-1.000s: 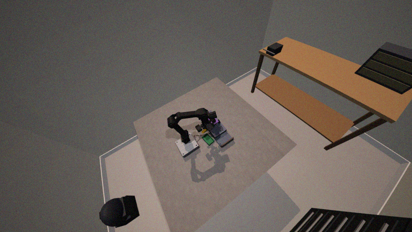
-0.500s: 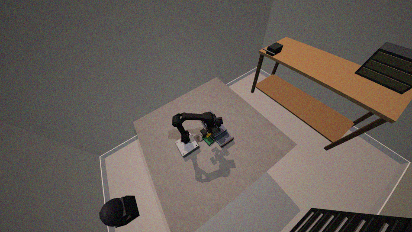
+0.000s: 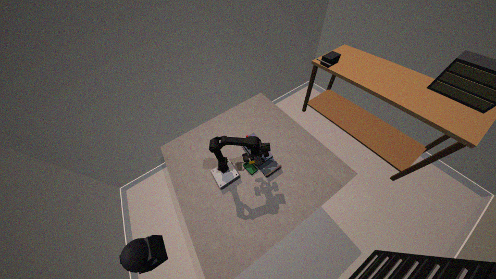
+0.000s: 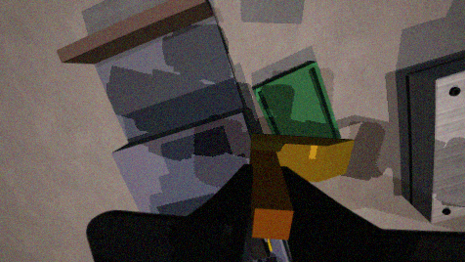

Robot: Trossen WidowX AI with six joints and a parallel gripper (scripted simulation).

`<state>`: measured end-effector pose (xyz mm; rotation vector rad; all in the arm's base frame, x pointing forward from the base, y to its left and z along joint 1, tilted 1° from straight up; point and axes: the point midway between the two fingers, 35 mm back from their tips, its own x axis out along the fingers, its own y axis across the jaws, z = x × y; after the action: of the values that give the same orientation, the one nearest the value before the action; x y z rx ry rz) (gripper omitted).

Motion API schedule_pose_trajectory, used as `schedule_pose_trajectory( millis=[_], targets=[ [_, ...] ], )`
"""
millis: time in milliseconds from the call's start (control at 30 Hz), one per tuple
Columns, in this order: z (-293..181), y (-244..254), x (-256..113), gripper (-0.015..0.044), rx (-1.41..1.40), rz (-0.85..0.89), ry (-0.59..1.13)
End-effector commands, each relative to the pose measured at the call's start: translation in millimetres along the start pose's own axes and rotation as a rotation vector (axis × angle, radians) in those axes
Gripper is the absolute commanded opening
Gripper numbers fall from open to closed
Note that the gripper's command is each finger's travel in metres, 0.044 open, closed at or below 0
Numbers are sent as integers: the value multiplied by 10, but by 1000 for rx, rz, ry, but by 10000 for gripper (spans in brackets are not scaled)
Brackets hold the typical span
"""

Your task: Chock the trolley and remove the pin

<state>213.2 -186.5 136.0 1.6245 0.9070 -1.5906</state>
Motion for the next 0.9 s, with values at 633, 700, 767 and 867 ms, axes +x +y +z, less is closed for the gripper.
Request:
schedule_pose_trajectory(
  millis=[633, 700, 767, 867],
  targets=[
    [19, 12, 6, 0, 825, -43, 44],
    [21, 12, 6, 0, 898, -47, 47],
    [23, 13, 6, 0, 971, -52, 49],
    [26, 13, 6, 0, 1080, -61, 53]
  ],
)
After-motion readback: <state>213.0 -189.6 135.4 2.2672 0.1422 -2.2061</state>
